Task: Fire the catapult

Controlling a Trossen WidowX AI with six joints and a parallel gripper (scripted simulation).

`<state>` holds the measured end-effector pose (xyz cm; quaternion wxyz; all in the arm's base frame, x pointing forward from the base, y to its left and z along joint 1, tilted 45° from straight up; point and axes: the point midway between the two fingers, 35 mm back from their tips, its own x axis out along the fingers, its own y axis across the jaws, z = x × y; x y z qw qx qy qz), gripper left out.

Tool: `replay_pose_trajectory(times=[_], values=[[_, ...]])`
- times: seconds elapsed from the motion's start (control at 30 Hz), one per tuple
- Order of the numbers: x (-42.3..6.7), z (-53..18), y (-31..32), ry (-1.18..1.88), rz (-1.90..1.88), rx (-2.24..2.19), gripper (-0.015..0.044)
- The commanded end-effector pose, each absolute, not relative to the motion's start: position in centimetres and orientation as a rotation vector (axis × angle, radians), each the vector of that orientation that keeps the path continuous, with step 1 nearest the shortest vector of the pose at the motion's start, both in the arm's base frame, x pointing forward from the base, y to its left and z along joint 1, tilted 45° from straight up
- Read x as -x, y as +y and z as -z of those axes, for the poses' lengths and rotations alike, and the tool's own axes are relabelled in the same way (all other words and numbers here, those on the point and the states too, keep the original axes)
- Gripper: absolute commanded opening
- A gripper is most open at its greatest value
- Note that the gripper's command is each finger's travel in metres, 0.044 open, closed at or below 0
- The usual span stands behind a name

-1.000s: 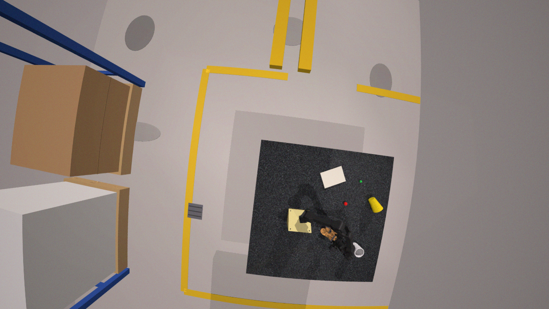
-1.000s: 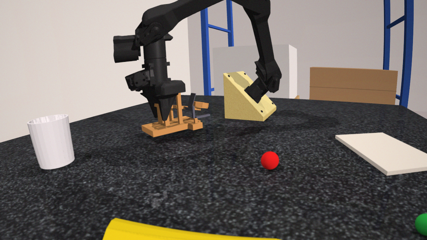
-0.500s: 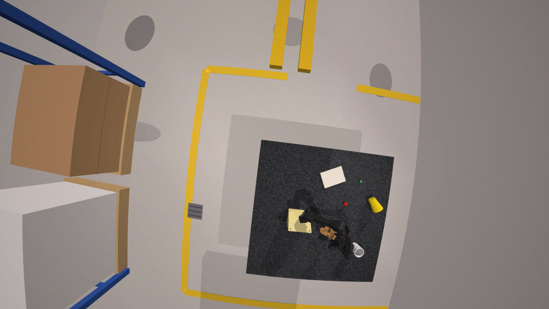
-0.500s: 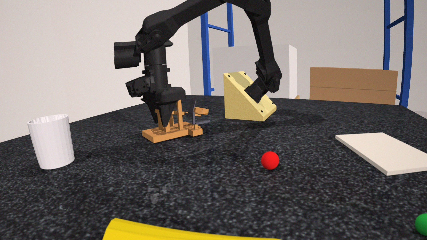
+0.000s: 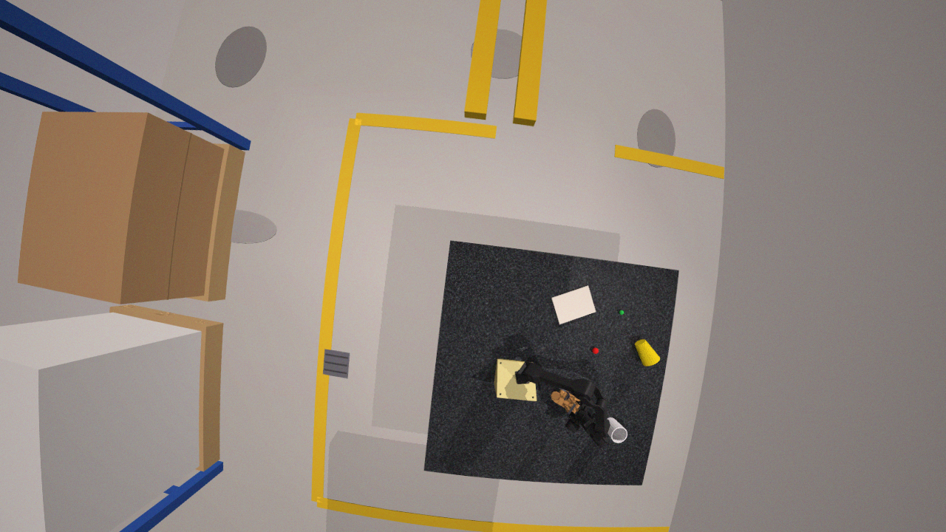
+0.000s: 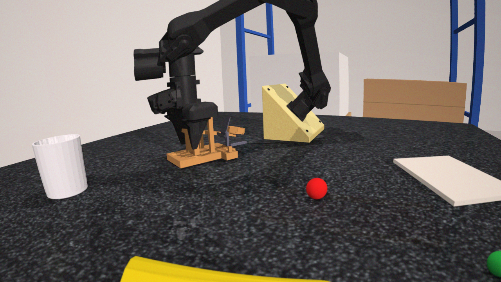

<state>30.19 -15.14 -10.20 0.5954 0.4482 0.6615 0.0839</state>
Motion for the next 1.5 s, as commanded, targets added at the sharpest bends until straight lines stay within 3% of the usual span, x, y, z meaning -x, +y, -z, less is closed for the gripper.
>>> replay_pose_trajectory(times=[0.0,0.07,0.27,1.47], values=[[-30.2,10.0,-15.4,1.534,-0.196,-1.038,0.0394],[-30.2,8.6,-17.0,1.535,-0.193,-1.037,0.044],[-28.9,3.1,-22.1,1.538,-0.191,-1.039,0.044],[-29.7,7.9,-17.4,1.526,-0.184,-1.047,0.044]])
